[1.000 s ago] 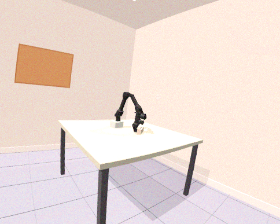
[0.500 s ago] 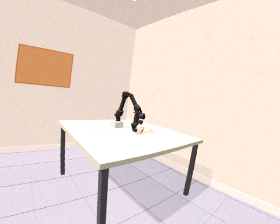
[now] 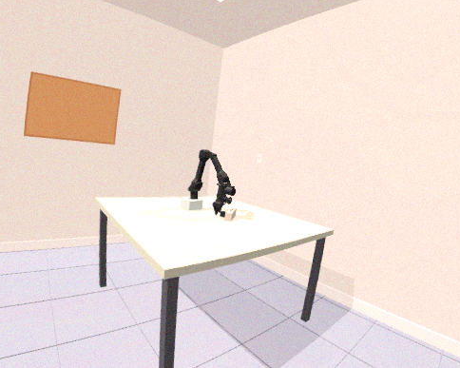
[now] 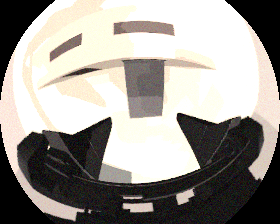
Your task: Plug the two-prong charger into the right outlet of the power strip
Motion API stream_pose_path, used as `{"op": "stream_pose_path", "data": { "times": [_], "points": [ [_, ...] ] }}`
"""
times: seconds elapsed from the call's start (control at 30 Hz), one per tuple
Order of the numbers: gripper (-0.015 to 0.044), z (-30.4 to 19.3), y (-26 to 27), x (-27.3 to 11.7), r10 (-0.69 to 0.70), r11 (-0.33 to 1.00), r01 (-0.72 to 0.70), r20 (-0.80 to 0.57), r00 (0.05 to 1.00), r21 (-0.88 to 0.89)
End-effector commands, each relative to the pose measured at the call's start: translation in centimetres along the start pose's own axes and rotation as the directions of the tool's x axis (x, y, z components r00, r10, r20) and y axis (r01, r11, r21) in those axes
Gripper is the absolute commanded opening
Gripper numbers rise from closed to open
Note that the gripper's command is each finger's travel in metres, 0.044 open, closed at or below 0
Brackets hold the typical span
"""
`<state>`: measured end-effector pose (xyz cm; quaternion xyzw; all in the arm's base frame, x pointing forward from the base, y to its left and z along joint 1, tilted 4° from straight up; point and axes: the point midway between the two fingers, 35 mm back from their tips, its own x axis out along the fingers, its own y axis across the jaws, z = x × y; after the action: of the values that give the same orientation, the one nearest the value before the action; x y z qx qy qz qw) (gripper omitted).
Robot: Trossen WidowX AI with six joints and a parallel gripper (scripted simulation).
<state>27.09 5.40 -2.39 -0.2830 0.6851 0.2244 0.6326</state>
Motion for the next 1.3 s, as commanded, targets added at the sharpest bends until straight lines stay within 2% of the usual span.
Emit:
{"op": "stream_pose_path", "data": {
  "times": [0.0,0.63,0.8,0.97,1.27],
  "points": [
    [0.0440,-0.6,0.0,0.1,0.001,1.000,-0.001,-0.002,1.000,-0.004],
    [0.0440,-2.4,0.1,0.1,0.005,1.000,-0.005,0.009,1.000,0.002],
    [0.0440,-1.6,0.0,-3.0,0.020,0.999,-0.027,0.266,0.964,0.021],
    [0.0440,-1.1,0.1,-6.9,0.005,1.000,-0.005,0.532,0.847,-0.001],
    [0.0440,-1.1,0.2,-7.4,0.002,1.000,0.002,0.564,0.826,-0.006]
  ]
}}
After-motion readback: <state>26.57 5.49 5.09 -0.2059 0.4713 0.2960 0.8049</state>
